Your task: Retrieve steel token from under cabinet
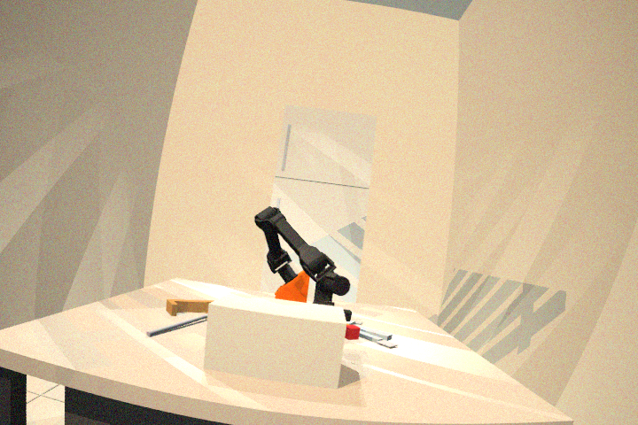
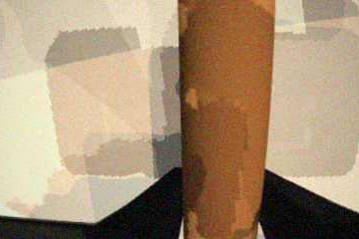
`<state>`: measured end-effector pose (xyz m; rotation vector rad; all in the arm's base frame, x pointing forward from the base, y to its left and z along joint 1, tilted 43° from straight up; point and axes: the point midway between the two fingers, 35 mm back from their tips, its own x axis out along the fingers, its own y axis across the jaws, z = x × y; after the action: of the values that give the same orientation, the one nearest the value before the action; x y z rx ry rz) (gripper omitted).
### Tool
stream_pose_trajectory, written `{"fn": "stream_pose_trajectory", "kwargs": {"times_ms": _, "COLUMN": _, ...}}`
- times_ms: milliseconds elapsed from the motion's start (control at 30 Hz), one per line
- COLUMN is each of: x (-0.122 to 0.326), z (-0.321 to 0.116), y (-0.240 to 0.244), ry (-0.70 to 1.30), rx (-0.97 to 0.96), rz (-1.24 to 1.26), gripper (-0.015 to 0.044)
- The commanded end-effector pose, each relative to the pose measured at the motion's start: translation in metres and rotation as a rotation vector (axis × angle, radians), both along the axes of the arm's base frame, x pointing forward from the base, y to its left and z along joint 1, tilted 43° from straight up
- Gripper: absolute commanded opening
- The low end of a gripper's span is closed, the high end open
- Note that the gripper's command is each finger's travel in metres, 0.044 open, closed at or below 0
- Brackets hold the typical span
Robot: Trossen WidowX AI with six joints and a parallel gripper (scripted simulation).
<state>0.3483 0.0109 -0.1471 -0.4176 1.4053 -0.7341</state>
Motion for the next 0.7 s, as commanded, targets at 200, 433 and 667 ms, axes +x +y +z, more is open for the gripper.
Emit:
{"fn": "stream_pose_trajectory", "kwargs": {"times_ms": 200, "x": -0.014, "z": -0.003, "y": 0.002, "ry": 0.003, "rx": -0.001, "rz": -0.002, "gripper": 0.0}}
{"fn": "stream_pose_trajectory", "kwargs": {"times_ms": 433, "x": -0.023, "z": -0.005, "y": 0.004, "ry": 0.004, "rx": -0.001, "rz": -0.002, "gripper": 0.0}}
{"fn": "stream_pose_trajectory", "kwargs": {"times_ms": 667, "x": -0.032, "z": -0.006, "y": 0.005, "ry": 0.004, "rx": -0.001, "rz": -0.002, "gripper": 0.0}}
